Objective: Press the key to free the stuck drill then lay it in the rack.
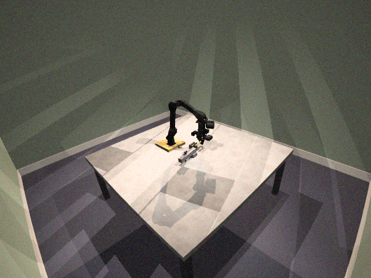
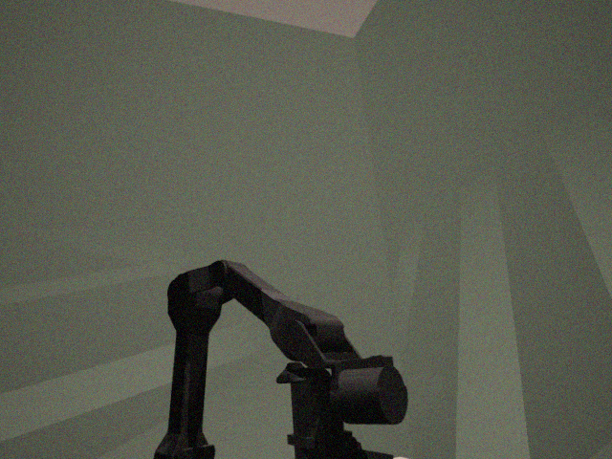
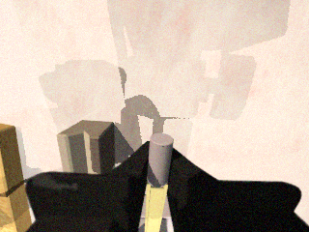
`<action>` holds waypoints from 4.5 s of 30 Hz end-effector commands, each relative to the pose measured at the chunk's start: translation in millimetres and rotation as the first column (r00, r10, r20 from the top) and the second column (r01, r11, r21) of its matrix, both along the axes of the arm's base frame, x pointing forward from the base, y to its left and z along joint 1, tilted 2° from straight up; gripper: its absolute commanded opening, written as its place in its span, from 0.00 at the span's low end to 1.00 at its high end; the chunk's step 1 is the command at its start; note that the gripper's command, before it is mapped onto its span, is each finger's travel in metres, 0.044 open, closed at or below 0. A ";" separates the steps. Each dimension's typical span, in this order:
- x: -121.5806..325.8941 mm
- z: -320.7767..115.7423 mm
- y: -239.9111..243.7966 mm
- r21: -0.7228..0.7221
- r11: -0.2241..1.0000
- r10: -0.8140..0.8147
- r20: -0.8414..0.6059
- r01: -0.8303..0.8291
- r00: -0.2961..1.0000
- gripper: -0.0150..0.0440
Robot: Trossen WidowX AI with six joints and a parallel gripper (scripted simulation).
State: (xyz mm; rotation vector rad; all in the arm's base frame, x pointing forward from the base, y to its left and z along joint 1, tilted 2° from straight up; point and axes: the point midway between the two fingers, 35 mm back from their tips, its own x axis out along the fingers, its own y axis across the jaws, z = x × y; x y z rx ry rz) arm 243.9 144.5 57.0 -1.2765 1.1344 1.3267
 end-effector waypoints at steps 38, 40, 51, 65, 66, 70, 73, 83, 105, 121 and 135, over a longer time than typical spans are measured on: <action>0.2 13.6 0.3 0.005 1.000 0.004 0.004 -0.004 1.000 0.25; 0.3 14.2 0.3 0.005 1.000 0.004 0.004 -0.004 1.000 0.25; 0.6 17.1 0.6 0.005 1.000 0.004 0.004 -0.004 1.000 0.25; 1.1 20.7 1.3 0.005 1.000 0.004 0.004 -0.004 1.000 0.25; 1.2 21.0 1.4 0.005 1.000 0.004 0.004 -0.004 1.000 0.25; 1.4 21.9 1.7 0.005 1.000 0.004 0.004 -0.004 1.000 0.25; 1.6 22.7 1.9 0.005 1.000 0.004 0.004 -0.004 1.000 0.25; -6.0 21.8 2.5 0.006 1.000 0.004 0.003 -0.004 1.000 0.25; -40.5 15.4 5.0 0.006 1.000 0.004 0.001 -0.004 1.000 0.25; -64.3 14.5 7.4 0.006 1.000 0.004 -0.001 -0.004 1.000 0.25; -72.0 2.8 9.2 0.006 1.000 0.004 -0.002 -0.004 1.000 0.25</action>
